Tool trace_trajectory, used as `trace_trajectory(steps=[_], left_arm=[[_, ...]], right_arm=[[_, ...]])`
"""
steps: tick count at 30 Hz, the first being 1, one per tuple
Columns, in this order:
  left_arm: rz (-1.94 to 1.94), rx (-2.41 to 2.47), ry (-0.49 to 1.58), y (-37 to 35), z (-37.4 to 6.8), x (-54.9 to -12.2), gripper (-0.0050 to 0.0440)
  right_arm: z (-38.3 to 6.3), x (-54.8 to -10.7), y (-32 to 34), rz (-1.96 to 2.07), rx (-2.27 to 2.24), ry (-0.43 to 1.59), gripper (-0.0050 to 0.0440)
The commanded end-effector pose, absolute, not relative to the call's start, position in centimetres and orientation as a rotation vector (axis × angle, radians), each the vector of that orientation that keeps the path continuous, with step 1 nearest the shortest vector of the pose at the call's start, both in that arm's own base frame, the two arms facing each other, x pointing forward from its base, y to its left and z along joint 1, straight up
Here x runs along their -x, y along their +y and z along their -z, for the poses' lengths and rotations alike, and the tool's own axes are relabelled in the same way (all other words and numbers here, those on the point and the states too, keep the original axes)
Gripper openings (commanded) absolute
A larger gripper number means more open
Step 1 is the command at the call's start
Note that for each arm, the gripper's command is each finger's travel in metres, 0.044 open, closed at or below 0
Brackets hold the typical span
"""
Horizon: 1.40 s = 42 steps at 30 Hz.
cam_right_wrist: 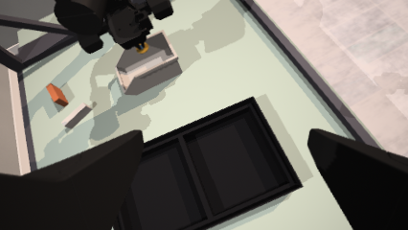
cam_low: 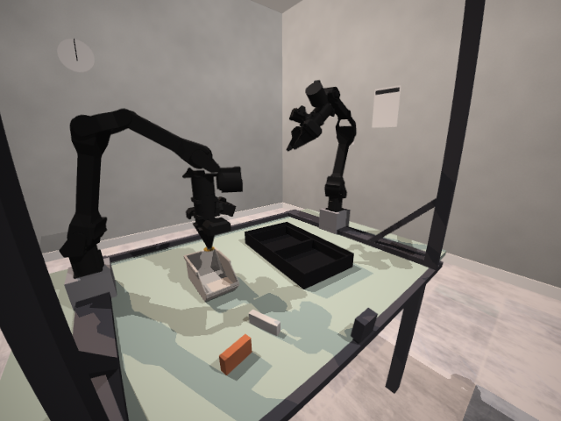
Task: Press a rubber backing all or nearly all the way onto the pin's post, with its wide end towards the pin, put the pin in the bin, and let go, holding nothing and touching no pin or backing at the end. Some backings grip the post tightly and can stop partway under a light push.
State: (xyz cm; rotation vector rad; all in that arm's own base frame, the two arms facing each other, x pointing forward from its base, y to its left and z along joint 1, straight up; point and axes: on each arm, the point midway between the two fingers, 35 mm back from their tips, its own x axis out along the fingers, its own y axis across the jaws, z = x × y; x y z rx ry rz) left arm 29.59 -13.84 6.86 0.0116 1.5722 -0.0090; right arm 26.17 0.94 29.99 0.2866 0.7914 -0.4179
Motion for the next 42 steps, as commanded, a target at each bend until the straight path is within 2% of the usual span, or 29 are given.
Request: trace_trajectory(steps=[1,8,12,17,19,26,31,38,42], left_arm=[[0.015,0.006,1.537,-14.7,-7.9,-28.9,-0.0050],[0.003,-0.003,1.560,-14.8,-6.7,-28.7,-0.0050],[0.003,-0.004,1.561,-14.8,-6.5,-28.7,-0.0050],[0.003,-0.004,1.561,-14.8,-6.5,-28.8,-0.0050],[0.003,-0.004,1.561,-14.8,-6.5,-28.8,-0.0050],[0.003,-0.004,1.561,-14.8,-6.5,-28.8,-0.0050],[0.013,0.003,1.545,-14.9,-7.1,-29.0,-0.0050],[0.013,0.003,1.545,-14.9,-7.1,-29.0,-0.0050],[0.005,-0.005,1.565,-14.7,-6.4,-28.7,-0.0050]], right_arm=[[-30.1,-24.9,0.7,0.460,-0.268,0.849,0.0440],[-28.7,-24.6,0.5,0.457,-0.237,0.907,0.0440],[-27.4,-26.7,1.1,0.359,-0.227,0.875,0.0440],[-23.6,-28.4,1.5,0.202,-0.144,0.905,0.0440],[-23.6,-28.4,1.5,0.202,-0.144,0.905,0.0440],[-21.3,-31.3,1.7,0.037,-0.064,0.801,0.0440],[-20.7,-32.9,1.6,-0.041,-0.008,0.708,0.0440],[-22.5,-34.8,1.6,-0.071,0.021,0.552,0.0440],[-22.6,-34.9,1.6,-0.072,0.022,0.543,0.0440]])
